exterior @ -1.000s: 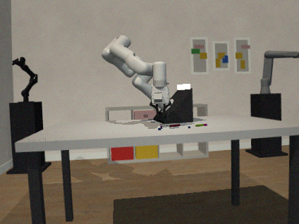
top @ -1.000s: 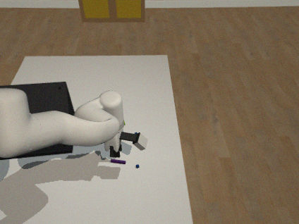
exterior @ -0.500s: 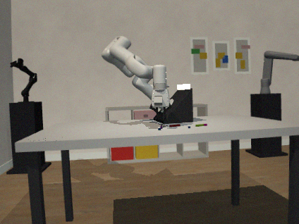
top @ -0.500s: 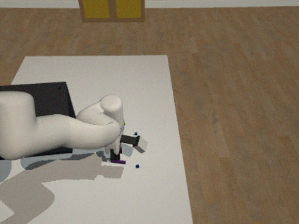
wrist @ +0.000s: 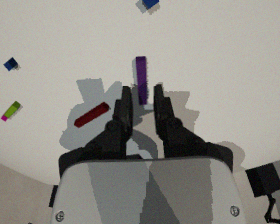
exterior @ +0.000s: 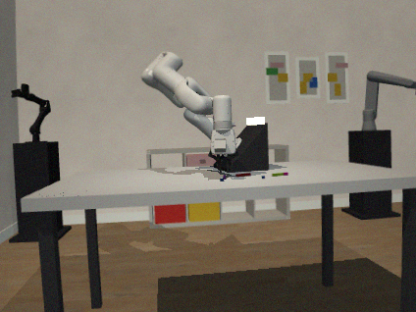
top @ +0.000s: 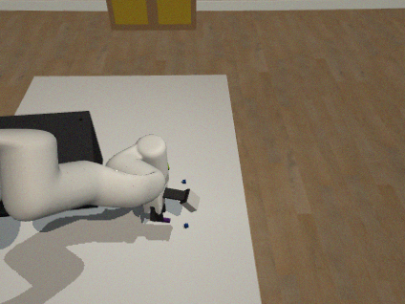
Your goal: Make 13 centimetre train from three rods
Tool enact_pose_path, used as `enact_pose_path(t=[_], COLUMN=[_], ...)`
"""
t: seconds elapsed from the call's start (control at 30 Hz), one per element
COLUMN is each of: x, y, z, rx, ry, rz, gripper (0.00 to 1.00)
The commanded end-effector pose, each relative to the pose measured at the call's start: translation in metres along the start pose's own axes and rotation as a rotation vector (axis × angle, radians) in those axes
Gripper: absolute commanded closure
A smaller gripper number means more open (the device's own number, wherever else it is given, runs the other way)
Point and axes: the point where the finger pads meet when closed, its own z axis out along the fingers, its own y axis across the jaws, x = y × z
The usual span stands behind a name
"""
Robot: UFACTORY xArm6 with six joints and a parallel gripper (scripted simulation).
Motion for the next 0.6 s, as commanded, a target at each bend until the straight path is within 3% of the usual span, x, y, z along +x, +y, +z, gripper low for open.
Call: enact_pose_path(t=[0.0,0.57], x=[0.0013,0.0013], y=[-0.0001,-0.0001], z=[0.0019,0.0098], rx=[0.001,0.001], ry=[0.003,0.003], rz=[0.001,0.001], gripper=[0.76,0.76])
